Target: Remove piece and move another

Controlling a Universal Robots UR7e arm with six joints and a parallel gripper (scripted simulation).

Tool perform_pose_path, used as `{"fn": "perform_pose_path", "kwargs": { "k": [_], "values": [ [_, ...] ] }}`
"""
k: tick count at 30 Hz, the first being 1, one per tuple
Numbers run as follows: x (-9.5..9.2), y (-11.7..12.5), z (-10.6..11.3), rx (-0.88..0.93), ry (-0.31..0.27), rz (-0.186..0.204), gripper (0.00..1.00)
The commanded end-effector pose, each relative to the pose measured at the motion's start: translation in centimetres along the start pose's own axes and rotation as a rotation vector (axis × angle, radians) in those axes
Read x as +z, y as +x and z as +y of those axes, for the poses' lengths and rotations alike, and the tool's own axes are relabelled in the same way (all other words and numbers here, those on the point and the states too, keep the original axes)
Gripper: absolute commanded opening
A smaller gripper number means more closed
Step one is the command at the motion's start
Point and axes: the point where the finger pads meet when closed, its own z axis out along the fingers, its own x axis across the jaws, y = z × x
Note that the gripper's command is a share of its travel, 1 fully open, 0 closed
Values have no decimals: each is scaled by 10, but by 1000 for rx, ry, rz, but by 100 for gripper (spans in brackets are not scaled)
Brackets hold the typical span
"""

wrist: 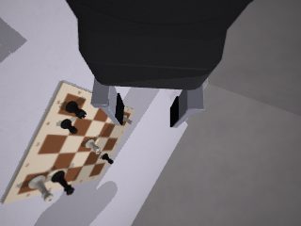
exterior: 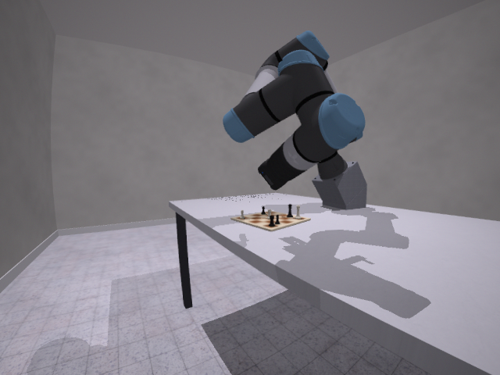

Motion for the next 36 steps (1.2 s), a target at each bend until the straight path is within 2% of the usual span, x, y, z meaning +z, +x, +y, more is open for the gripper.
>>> {"fn": "perform_pose_path", "kwargs": {
  "k": [1,23,28,32,34,36],
  "values": [
    [0,-1,0,1,-1,1,100],
    [2,-1,1,-1,7,11,100],
    [7,0,4,-14,26,50,100],
    [15,0,12,-30,47,111,100],
    [15,0,12,-30,47,111,100],
    [20,1,16,-41,62,153,100]
  ]
}}
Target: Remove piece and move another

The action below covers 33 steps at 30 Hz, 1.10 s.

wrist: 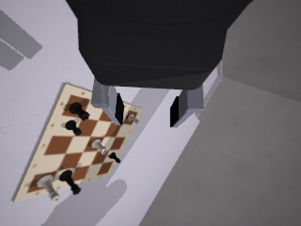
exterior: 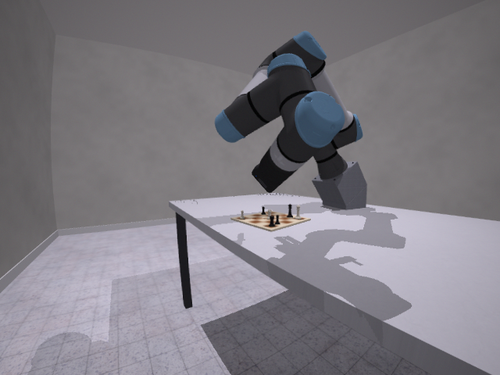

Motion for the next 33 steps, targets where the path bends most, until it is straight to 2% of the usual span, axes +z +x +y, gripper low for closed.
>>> {"fn": "perform_pose_path", "kwargs": {
  "k": [1,2,3,4,5,6,7,8,9,10,11,12,15,18,19,20,21,22,23,24,25,27,28,30,32,33],
  "values": [
    [11,0,10,-31,35,101,100],
    [14,0,13,-38,46,127,100],
    [14,0,13,-38,46,127,100],
    [17,0,16,-46,55,155,100],
    [17,0,16,-46,55,155,100],
    [21,0,20,-54,64,185,100],
    [21,0,20,-54,64,185,100],
    [25,0,24,-63,77,218,100],
    [25,0,24,-63,77,218,100],
    [29,0,28,-73,92,254,100],
    [29,0,28,-73,92,254,100],
    [32,-1,34,-79,103,292,100],
    [32,-1,34,-79,103,292,100],
    [45,-2,49,-110,139,413,100],
    [45,-2,49,-110,139,413,100],
    [49,-2,55,-120,147,454,100],
    [49,-2,55,-120,147,454,100],
    [55,-2,61,-133,165,500,100],
    [55,-2,61,-133,165,500,100],
    [61,0,66,-149,187,547,100],
    [61,0,66,-149,187,547,100],
    [73,0,77,-174,223,641,100],
    [73,0,77,-174,223,641,100],
    [83,0,87,-198,257,727,100],
    [83,0,87,-198,257,727,100],
    [88,0,91,-209,273,766,100]
  ]
}}
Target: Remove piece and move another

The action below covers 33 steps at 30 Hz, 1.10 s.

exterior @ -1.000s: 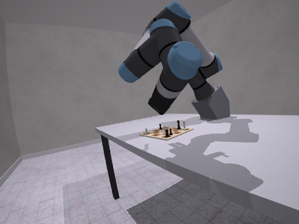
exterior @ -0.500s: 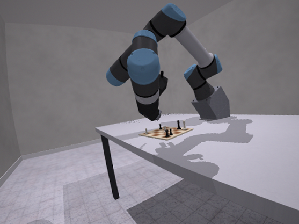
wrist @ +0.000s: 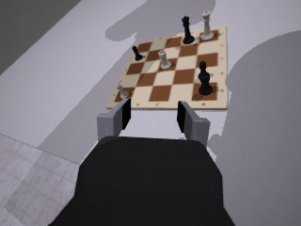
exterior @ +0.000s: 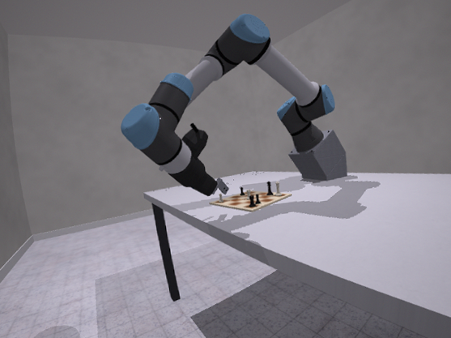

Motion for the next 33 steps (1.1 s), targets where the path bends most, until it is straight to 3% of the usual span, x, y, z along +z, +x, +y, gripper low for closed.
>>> {"fn": "perform_pose_path", "kwargs": {
  "k": [1,3,4,8,12,33],
  "values": [
    [12,-8,19,-65,81,185,100],
    [17,-14,28,-82,105,253,100],
    [17,-14,28,-82,105,253,100],
    [23,-20,39,-104,141,337,100],
    [26,-24,45,-114,156,379,100],
    [26,-24,45,-118,158,388,100]
  ]
}}
